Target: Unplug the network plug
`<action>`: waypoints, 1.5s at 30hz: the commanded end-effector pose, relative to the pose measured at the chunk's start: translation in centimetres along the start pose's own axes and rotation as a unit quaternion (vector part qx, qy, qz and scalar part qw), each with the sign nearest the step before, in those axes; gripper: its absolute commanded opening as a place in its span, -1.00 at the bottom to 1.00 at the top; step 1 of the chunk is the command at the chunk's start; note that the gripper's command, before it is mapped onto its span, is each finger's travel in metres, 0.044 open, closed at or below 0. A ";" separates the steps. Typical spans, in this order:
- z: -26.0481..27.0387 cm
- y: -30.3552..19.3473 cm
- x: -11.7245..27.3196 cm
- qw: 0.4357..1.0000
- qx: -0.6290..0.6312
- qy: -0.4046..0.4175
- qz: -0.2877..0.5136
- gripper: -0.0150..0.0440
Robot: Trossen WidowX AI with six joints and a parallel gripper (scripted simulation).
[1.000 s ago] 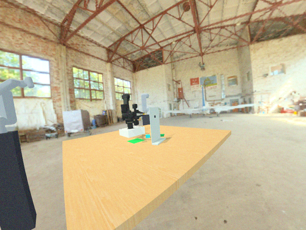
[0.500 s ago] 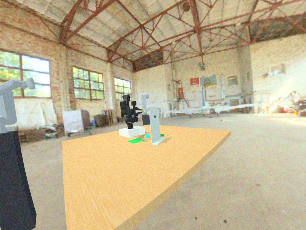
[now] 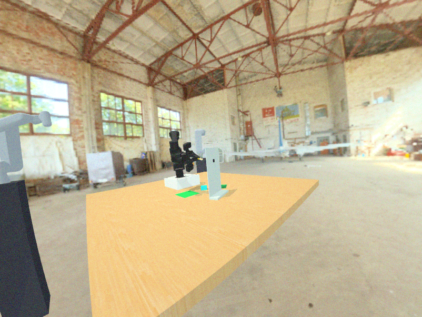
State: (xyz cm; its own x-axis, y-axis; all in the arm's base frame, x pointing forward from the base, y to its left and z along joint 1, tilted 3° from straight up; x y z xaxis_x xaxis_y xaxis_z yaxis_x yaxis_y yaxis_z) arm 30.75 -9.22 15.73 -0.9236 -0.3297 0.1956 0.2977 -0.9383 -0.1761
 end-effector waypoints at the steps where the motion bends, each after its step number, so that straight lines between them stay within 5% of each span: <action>1: -1.0 0.2 -0.5 0.998 -0.042 -0.025 -0.034 -0.49; 24: -7.6 0.7 -0.5 0.933 -0.202 -0.172 -0.243 -0.49; 45: -12.1 0.1 3.4 0.827 -0.216 -0.271 -0.442 -0.49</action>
State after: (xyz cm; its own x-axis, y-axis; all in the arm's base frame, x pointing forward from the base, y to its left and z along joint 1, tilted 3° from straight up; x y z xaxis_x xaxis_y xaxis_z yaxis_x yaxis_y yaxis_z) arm 25.53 -9.06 4.96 -0.5040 0.3090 0.8065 -0.6204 -0.7792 -0.0891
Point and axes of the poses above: the point midway between the two fingers, 35 mm back from their tips, its own x axis back along the fingers, its own z axis across the jaws, y = z × x, the point moved 2 cm from there along x, back along the fingers, and after that the axes turned 5 degrees about x, right-handed, at the moved point
